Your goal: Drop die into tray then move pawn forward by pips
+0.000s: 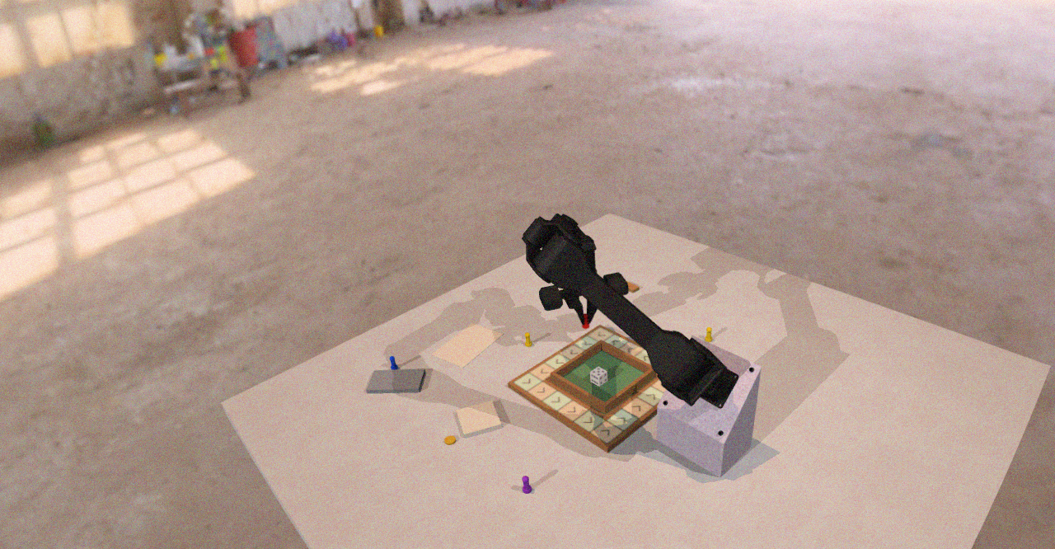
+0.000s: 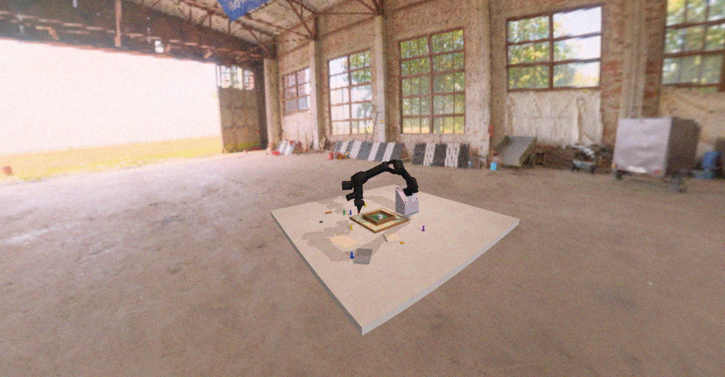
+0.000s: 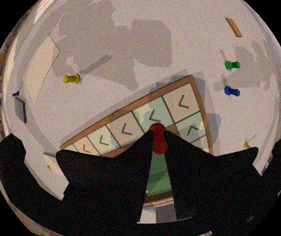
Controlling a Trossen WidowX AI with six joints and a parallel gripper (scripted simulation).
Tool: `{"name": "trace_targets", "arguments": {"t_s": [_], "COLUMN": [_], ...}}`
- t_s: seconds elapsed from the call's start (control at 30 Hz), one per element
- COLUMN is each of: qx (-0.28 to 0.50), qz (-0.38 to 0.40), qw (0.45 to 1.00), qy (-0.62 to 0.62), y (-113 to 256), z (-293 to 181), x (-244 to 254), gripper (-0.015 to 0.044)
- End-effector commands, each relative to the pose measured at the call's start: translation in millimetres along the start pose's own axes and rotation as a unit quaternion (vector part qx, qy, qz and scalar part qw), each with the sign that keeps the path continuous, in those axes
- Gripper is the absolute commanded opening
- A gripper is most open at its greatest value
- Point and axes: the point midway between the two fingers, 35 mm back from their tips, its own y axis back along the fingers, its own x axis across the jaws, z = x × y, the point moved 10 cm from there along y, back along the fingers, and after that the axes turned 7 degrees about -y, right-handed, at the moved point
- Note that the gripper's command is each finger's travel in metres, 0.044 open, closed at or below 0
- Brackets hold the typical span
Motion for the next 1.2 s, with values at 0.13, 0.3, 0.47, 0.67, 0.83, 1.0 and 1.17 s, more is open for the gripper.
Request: {"name": "trace_targets", "arguments": {"t_s": [0.13,0.3,0.47,0.67,0.83,1.0,1.17], "qx": [0.006,0.006,0.006,0.007,0.004,0.004,0.006], "qz": [0.001,0.001,0.001,0.002,0.0,0.0,0.0], "qw": [1.0,1.0,1.0,1.0,1.0,1.0,1.0], "qy": [-0.004,-0.004,-0.004,-0.004,-0.001,-0.001,-0.004], "y": [-31,-33,-39,-48,-43,-43,5], "z": [-1,-1,-1,-1,0,0,1], "x": [0,0,0,0,1,1,1], "gripper": [0.0,0.0,0.0,0.0,0.0105,0.0236,0.0368]}}
